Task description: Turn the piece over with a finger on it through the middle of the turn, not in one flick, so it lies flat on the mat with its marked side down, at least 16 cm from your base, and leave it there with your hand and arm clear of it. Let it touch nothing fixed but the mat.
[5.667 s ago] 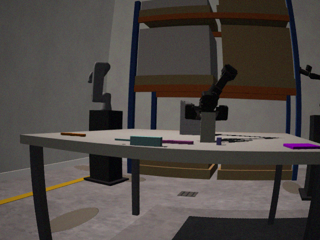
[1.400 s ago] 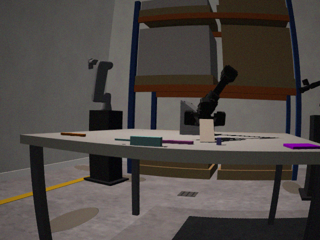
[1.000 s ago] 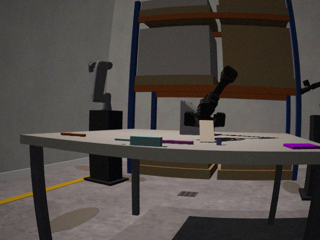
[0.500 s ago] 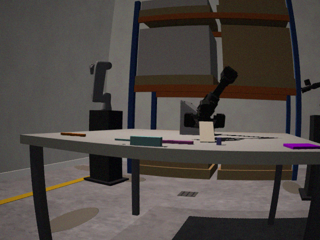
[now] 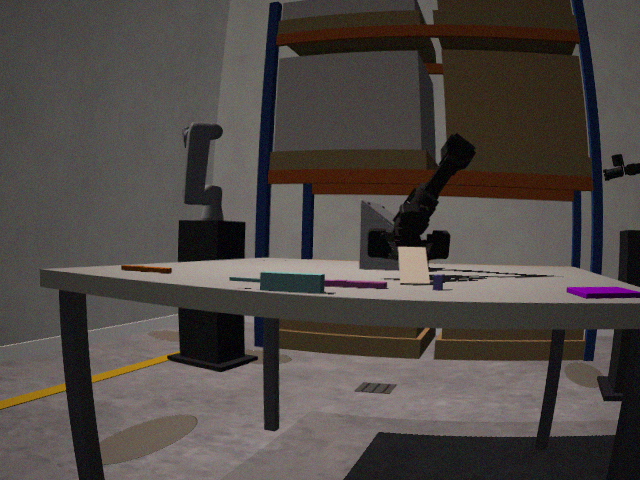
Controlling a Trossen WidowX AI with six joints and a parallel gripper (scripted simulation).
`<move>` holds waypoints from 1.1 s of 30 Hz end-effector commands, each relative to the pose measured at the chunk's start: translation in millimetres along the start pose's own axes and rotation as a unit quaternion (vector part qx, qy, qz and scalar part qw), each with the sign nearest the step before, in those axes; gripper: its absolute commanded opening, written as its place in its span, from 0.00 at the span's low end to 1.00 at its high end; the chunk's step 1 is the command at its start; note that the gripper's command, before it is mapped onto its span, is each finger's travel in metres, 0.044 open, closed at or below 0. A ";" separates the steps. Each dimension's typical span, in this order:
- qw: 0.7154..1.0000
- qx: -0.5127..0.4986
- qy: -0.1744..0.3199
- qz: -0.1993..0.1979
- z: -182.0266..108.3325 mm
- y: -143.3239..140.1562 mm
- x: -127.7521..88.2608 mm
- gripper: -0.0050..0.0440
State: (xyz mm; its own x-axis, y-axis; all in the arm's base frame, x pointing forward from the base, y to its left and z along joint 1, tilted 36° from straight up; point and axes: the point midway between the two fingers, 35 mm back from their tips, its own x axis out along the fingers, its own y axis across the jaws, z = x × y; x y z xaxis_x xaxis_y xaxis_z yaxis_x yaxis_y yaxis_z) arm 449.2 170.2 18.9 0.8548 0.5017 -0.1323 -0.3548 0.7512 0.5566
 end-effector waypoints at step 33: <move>1.000 -0.002 0.008 0.009 -34.3 -0.4 5.4 0.10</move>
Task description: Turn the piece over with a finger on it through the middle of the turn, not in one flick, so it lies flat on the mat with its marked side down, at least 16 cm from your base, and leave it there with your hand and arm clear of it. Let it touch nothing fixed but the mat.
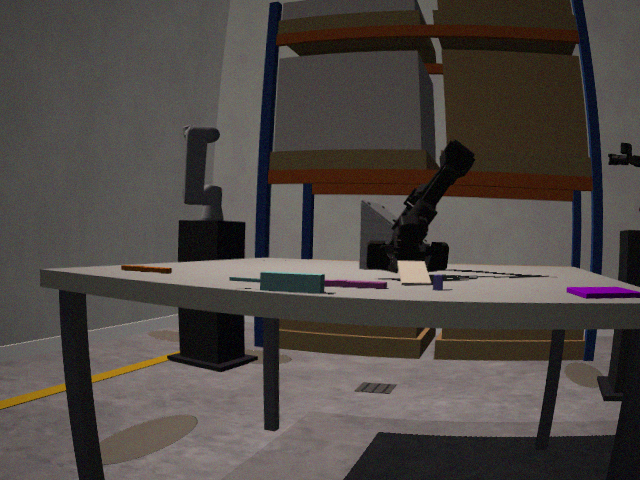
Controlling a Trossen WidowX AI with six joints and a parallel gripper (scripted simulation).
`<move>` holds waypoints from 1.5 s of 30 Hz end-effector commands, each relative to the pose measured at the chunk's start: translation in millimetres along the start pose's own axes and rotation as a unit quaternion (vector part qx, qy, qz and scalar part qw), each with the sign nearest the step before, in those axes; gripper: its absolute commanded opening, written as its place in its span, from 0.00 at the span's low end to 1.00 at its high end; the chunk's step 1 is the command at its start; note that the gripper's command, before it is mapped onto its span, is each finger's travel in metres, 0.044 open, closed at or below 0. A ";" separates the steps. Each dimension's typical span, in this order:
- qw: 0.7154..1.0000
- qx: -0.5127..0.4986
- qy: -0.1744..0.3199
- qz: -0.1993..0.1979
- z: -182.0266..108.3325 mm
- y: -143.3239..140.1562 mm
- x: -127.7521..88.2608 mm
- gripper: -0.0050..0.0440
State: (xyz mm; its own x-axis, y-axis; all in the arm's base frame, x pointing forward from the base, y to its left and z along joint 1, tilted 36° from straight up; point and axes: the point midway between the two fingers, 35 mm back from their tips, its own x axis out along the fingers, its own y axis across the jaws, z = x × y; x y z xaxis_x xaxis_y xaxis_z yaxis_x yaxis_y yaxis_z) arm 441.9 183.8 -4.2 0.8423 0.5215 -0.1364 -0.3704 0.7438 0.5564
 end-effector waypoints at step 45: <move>1.000 0.000 -0.002 0.001 69.8 -0.3 -54.2 1.00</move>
